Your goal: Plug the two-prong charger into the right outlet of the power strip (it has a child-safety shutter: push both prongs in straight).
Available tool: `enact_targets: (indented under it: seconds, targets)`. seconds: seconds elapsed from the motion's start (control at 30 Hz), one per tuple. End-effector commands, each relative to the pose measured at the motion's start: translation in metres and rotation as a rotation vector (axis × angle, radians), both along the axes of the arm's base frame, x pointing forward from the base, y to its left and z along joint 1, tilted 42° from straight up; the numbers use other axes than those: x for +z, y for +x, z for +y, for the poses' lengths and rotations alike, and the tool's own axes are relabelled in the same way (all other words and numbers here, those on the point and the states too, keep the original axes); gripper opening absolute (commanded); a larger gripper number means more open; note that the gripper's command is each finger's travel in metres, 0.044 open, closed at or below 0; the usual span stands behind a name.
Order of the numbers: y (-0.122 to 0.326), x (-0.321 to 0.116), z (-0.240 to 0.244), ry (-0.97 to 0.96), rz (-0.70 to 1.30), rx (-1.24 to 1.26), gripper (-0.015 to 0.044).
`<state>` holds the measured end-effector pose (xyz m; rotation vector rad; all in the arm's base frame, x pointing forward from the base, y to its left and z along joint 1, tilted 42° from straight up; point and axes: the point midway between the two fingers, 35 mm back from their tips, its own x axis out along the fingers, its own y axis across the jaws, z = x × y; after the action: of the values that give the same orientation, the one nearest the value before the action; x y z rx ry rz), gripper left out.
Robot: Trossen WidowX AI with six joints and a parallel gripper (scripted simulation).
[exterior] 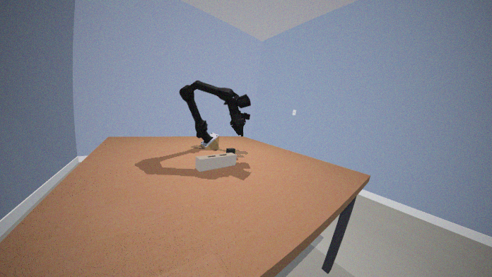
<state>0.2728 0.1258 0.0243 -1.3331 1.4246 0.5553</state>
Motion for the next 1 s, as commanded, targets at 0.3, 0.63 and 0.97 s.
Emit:
enact_targets:
  seconds: [0.3, 0.63, 0.97]
  targets:
    - [-0.048, -0.033, -0.036, -0.282, 0.299, 0.135, 0.0440]
    - [-0.060, -0.040, -0.047, -0.374, 0.403, 0.184, 0.0440]
    - [-0.061, -0.051, -0.057, -0.374, 0.403, 0.183, 0.0440]
